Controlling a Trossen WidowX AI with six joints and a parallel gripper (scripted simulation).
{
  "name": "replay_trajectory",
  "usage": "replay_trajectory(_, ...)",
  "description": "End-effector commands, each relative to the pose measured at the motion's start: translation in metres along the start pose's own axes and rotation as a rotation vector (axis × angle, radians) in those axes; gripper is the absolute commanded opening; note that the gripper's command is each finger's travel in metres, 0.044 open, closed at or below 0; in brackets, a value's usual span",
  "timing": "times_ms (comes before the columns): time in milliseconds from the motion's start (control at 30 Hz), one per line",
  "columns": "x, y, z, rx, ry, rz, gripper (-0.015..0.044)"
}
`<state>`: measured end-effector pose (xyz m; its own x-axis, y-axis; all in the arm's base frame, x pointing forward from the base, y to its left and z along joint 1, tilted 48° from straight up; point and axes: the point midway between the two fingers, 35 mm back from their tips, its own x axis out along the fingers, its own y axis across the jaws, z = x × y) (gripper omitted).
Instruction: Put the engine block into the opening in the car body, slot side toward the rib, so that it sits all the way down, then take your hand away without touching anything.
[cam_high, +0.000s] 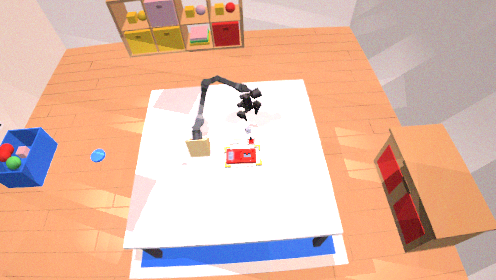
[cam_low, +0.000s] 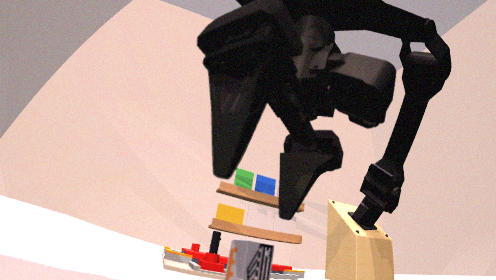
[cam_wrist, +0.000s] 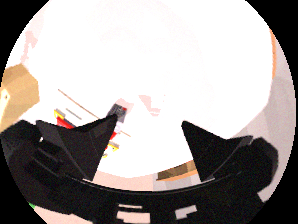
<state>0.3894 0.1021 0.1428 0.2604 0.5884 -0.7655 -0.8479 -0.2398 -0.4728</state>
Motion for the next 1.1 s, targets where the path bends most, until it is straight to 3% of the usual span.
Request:
replay_trajectory(0,-0.004,0.021,-0.019,0.098,-0.051,0.043,0.044)
replay_trajectory(467,-0.034,0.065,-0.056,0.374,-0.199,0.065,0.044)
replay_trajectory(600,-0.003,0.066,-0.049,0.374,-0.2,0.064,0.044)
replay_trajectory(1067,0.019,0.066,-0.045,0.374,-0.201,0.064,0.044)
